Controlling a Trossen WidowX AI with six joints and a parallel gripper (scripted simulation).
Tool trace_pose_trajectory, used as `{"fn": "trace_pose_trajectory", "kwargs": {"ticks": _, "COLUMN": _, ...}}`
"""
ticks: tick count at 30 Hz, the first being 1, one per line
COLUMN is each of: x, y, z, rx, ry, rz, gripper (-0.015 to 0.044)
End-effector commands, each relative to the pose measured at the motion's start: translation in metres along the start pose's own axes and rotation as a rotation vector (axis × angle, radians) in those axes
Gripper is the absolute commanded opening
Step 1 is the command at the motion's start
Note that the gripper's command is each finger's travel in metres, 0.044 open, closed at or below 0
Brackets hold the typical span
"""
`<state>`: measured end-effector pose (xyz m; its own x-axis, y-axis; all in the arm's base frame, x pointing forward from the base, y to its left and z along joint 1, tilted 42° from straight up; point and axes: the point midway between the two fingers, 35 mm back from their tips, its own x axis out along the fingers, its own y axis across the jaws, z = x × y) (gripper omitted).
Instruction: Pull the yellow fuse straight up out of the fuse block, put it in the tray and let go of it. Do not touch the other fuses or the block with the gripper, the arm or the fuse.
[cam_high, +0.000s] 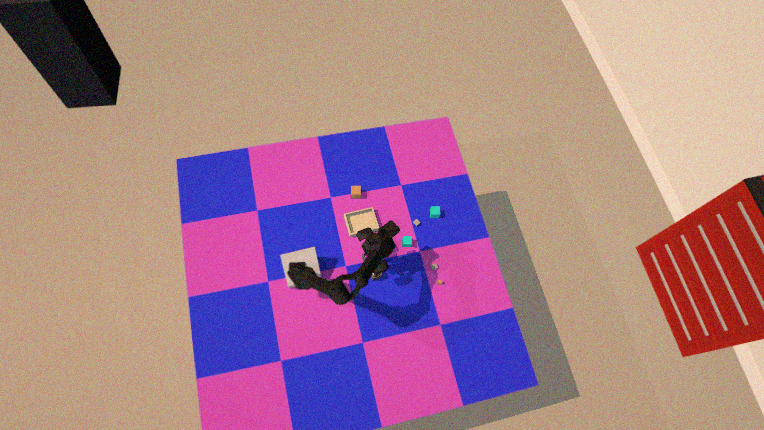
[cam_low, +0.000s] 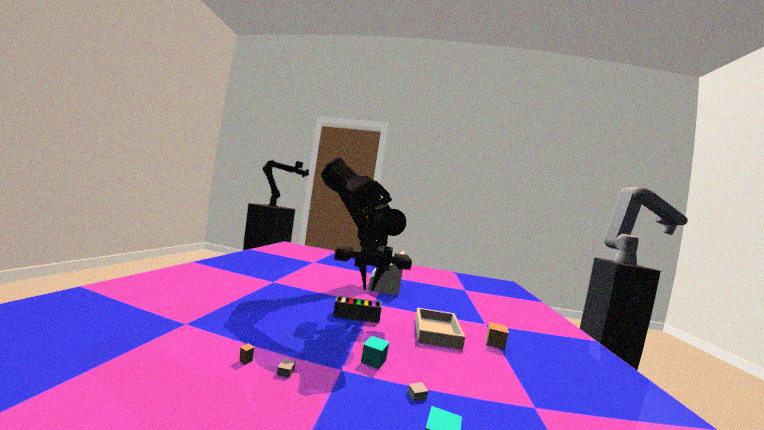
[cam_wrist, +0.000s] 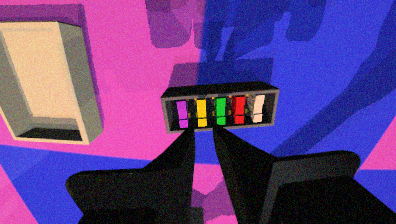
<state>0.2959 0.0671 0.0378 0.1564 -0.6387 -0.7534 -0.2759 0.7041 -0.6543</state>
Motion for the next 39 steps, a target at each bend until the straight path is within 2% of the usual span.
{"fn": "trace_pose_trajectory", "kwargs": {"ticks": 1, "x": 0.005, "y": 0.000, "z": 0.000, "rx": -0.003, "ry": 0.001, "rz": -0.003, "gripper": 0.0072}}
{"fn": "trace_pose_trajectory", "kwargs": {"ticks": 39, "x": 0.034, "y": -0.001, "z": 0.001, "rx": -0.003, "ry": 0.001, "rz": -0.005, "gripper": 0.0072}}
